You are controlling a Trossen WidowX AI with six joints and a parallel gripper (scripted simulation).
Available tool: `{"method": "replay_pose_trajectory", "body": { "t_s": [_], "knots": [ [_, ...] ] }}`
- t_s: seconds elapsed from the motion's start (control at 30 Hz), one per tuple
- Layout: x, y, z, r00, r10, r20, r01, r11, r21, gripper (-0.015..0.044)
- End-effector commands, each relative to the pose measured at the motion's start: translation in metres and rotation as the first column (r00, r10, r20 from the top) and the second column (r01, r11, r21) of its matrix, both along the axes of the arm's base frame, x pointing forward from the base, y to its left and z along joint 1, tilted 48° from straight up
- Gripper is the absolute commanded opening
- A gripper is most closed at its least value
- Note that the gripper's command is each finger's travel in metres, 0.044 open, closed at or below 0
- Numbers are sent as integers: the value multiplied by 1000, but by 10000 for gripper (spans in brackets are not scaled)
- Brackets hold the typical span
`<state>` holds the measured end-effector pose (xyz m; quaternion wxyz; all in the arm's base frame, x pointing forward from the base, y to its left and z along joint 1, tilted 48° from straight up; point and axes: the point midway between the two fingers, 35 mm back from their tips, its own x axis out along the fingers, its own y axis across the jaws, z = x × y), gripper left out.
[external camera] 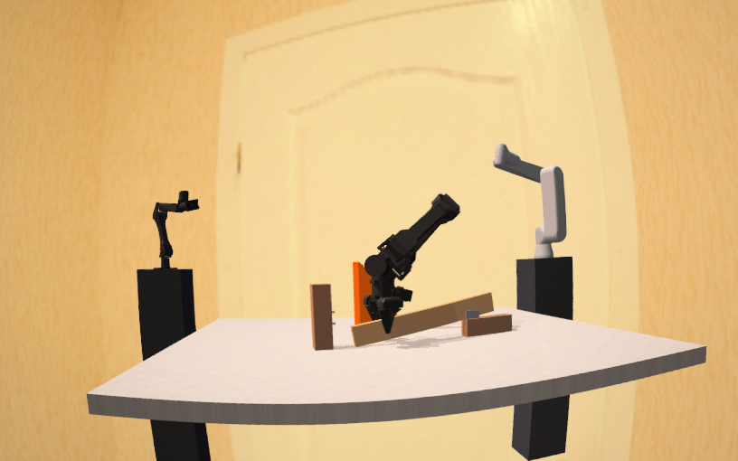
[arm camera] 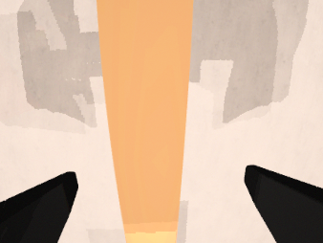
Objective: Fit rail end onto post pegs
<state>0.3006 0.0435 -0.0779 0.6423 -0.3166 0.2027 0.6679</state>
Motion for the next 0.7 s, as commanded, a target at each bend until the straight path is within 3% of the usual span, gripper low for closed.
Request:
{"method": "replay_pose_trajectory", "body": {
  "t_s": [0.0, 0.2, 0.67],
  "knots": [
    [-5, 7, -7, 1000, 0, -19, 0, 1000, 10, 440],
    [-6, 12, -10, 1000, 1, -19, 0, 1000, 12, 440],
    [-6, 12, -10, 1000, 1, -19, 0, 1000, 12, 72]
  ]
}}
